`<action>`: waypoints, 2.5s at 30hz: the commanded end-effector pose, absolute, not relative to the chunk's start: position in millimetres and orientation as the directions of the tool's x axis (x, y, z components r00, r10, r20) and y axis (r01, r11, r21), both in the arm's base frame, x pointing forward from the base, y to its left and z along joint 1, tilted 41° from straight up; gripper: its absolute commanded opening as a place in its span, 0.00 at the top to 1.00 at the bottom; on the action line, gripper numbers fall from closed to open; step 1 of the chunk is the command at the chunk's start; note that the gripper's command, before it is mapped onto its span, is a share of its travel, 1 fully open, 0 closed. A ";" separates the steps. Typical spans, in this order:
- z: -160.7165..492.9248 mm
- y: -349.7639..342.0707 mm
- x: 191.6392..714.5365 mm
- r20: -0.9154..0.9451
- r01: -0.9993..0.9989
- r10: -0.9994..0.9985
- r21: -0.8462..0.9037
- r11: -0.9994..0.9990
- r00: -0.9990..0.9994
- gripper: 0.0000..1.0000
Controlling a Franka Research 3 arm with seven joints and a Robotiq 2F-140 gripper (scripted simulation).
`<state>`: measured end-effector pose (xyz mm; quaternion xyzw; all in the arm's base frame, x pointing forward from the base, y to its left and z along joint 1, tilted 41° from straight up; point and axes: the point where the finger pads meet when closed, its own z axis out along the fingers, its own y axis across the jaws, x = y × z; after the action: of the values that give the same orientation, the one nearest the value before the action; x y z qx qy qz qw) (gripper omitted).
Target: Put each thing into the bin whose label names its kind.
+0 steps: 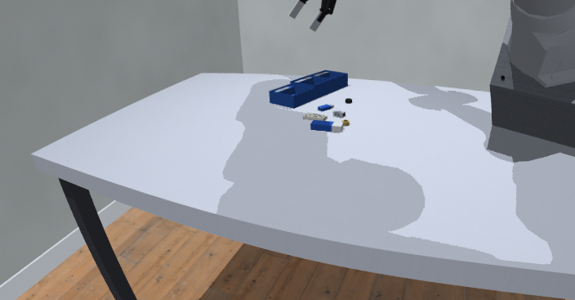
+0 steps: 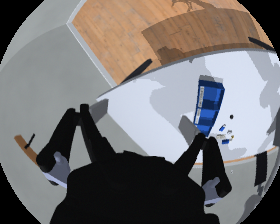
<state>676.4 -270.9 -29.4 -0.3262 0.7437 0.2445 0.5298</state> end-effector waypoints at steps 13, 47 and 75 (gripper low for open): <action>-29.3 -271.1 676.4 -0.948 -0.744 -0.226 0.018 0.668 -0.226 0.00; 12.2 -212.6 642.5 -0.768 -0.898 -0.636 -0.330 0.291 0.077 0.95; 59.4 -165.4 596.1 -0.502 -0.842 -0.744 -0.519 -0.149 0.441 0.95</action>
<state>601.7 -170.6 52.4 -0.7143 0.5709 0.0956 0.3933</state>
